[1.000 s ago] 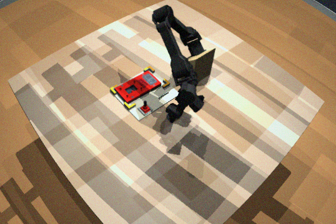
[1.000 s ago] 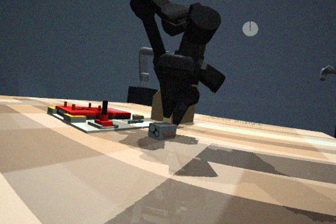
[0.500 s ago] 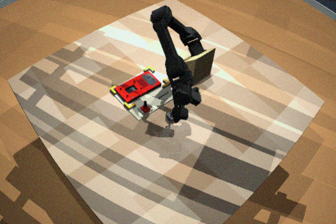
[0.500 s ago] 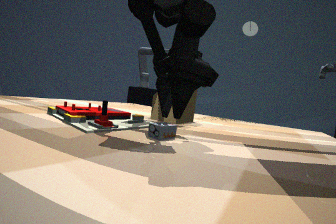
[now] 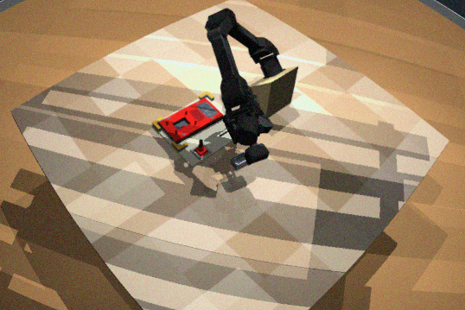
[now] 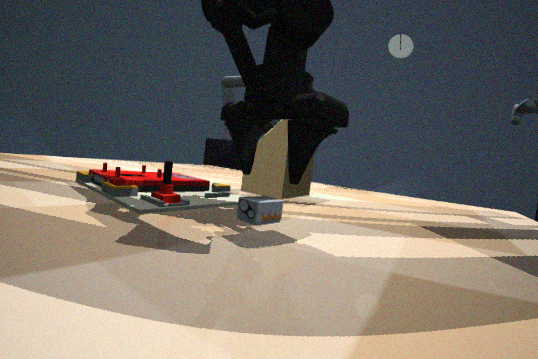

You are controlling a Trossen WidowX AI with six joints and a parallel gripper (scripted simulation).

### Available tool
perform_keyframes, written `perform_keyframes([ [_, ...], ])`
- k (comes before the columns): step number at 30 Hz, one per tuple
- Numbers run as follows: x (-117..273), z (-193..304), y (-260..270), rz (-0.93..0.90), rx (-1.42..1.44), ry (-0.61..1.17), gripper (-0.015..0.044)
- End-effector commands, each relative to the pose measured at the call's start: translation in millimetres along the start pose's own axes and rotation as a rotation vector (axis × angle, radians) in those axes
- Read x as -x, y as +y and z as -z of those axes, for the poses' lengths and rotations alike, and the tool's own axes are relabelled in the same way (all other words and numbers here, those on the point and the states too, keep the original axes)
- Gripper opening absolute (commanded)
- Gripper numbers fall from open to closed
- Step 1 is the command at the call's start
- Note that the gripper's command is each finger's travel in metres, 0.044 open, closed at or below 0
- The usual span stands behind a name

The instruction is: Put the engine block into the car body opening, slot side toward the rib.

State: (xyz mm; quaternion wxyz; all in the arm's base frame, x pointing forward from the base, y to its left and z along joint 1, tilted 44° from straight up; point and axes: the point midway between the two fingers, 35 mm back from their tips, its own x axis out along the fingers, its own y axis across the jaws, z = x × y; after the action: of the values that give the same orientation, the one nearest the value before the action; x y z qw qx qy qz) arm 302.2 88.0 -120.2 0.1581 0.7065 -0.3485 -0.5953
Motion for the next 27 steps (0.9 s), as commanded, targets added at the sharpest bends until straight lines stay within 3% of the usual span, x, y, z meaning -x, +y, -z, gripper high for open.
perform_keyframes([
  [1, 4, 2, 2, -0.004, 0.103, -0.029, 0.0440],
  [27, -30, 4, 5, -0.006, 0.124, -0.034, 0.0440],
])
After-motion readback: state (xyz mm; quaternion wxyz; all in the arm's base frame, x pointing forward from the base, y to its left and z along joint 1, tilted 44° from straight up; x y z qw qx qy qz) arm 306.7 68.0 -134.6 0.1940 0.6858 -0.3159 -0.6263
